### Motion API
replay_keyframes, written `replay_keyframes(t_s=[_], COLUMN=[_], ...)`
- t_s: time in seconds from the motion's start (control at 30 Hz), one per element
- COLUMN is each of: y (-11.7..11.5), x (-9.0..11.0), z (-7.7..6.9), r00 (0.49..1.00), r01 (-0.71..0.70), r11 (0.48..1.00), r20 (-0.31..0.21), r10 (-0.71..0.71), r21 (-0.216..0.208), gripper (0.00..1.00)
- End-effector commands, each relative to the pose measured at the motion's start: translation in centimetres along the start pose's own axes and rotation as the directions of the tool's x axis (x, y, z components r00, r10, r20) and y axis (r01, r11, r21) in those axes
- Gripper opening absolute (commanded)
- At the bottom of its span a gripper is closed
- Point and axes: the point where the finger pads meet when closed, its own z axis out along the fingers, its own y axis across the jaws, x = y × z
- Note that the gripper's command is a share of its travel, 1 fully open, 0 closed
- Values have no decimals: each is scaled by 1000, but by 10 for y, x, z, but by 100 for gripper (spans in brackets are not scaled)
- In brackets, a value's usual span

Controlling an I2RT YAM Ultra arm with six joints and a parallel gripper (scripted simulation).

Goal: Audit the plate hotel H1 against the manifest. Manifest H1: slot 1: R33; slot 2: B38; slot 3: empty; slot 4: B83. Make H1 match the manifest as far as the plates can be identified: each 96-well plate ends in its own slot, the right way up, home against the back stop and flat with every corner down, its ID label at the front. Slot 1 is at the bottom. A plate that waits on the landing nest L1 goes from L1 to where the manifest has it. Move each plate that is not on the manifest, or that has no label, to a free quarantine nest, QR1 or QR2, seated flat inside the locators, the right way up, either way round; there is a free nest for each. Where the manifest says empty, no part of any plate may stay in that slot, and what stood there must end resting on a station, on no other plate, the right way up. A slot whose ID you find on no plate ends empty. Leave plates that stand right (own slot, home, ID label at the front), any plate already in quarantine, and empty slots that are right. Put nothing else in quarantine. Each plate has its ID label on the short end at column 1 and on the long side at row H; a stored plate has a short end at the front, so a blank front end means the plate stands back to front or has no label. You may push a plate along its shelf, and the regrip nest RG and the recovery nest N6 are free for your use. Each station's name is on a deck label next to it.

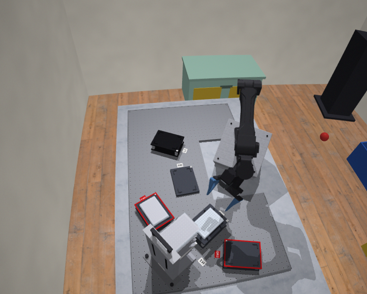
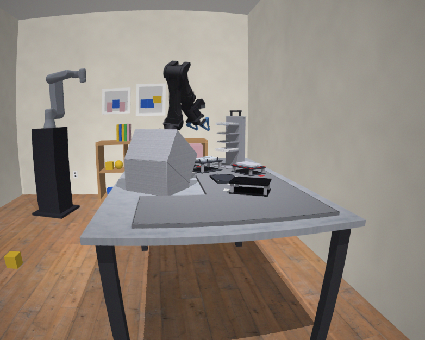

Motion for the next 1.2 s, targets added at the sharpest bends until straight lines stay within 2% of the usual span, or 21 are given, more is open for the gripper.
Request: replay_keyframes(t_s=[0.0, 0.97, 1.0, 1.03, 1.17], y=[1, 2, -2, -4, -3], x=[-23, -23, -7, 5, 15], z=[-7, -7, 4, 8, 17], r00=[998, 998, 1000, 1000, 1000], r01=[-38, -38, -14, -1, 3], r11=[999, 999, 1000, 1000, 1000], r20=[59, 59, 23, 5, 2], r10=[39, 39, 14, 1, -3], r21=[-6, -6, 20, 22, 15], gripper=[100, 100, 100, 100, 100])
